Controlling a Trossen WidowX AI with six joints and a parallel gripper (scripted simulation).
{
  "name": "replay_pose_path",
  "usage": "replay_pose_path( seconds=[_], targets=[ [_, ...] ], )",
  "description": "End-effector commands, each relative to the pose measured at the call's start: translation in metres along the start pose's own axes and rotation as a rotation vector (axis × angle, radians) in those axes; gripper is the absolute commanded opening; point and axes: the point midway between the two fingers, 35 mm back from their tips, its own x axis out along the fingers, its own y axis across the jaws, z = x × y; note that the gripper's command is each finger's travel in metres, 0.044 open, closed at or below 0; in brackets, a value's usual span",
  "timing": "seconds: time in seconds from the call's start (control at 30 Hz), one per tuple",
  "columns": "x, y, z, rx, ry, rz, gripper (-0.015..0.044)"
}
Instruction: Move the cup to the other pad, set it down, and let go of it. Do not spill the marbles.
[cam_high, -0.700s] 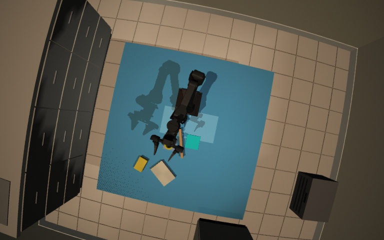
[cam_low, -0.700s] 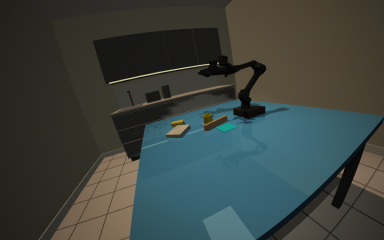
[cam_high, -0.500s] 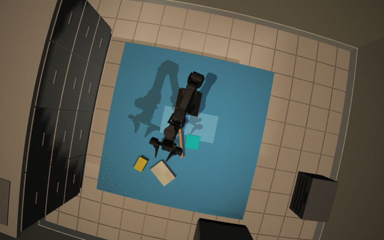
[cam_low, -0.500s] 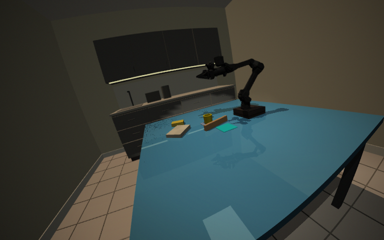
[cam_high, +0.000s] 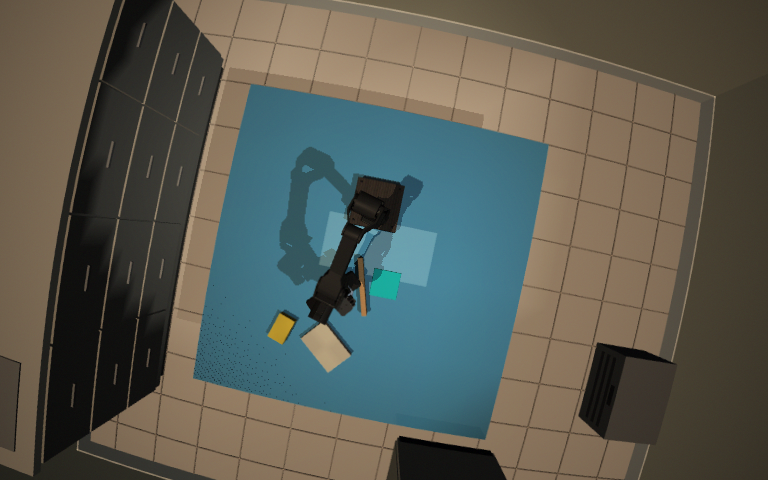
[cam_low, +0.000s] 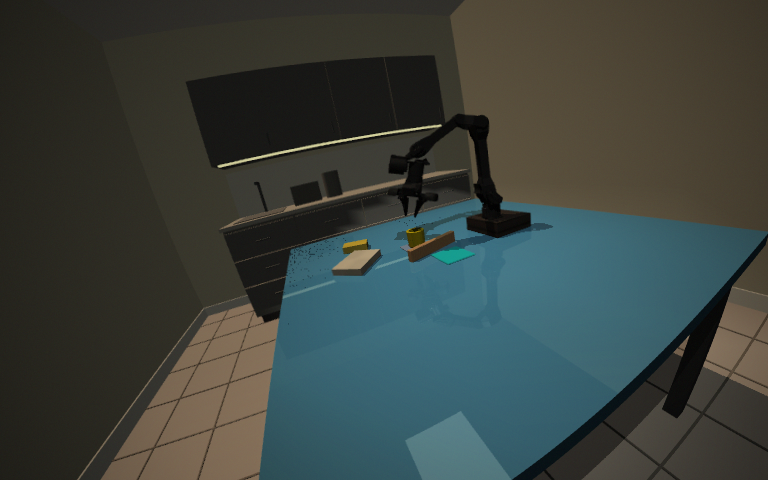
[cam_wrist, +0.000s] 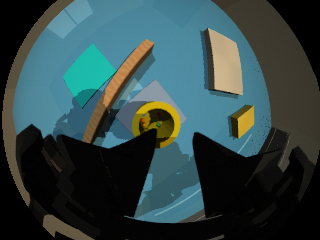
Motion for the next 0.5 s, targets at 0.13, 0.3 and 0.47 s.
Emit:
replay_pose_path(
  seconds=[0.13,0.3,0.47],
  targets=[
    [0.0218,0.0323,-0.0155,-0.231,0.122,0.273,0.0167],
    [0.0226,0.0324,-0.0155,-0.231,0.122,0.273,0.0167],
    [0.0288,0.0337,-0.016,-0.231,0.122,0.273,0.0167]
  ],
)
